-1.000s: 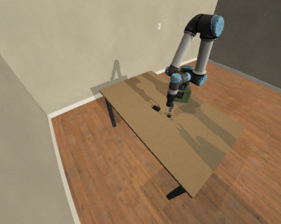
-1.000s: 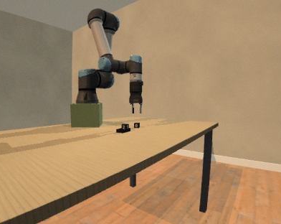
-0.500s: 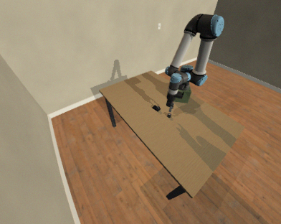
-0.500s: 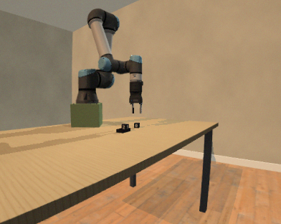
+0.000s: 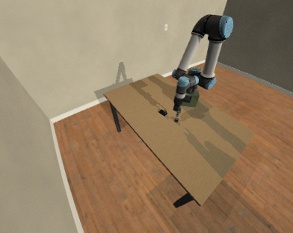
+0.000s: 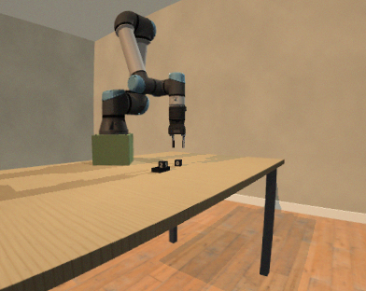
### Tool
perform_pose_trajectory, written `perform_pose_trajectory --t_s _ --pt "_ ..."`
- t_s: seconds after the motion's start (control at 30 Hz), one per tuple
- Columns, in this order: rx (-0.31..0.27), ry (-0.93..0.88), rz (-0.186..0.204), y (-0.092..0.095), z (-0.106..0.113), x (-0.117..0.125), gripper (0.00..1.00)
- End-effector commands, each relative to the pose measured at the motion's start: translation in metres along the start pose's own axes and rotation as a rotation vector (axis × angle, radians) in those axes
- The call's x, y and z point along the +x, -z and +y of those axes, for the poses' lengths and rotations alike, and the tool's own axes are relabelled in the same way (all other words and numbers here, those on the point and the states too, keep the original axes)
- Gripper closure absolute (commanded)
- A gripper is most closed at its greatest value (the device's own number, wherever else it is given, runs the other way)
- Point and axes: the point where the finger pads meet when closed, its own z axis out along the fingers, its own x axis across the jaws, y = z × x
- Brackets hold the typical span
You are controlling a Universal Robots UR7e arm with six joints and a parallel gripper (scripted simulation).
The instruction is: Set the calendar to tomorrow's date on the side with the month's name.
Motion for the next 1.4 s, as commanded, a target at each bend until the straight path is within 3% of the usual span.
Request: perform_pose_trajectory --t_s 0.0,0.97,1.37 --pt "0.0 0.0 0.001 -0.003 0.0 0.0 0.13" --pt "0.0 0.0 0.001 -0.04 0.0 0.001 0.13" --pt "0.0 0.0 0.001 -0.047 0.0 0.001 0.13"
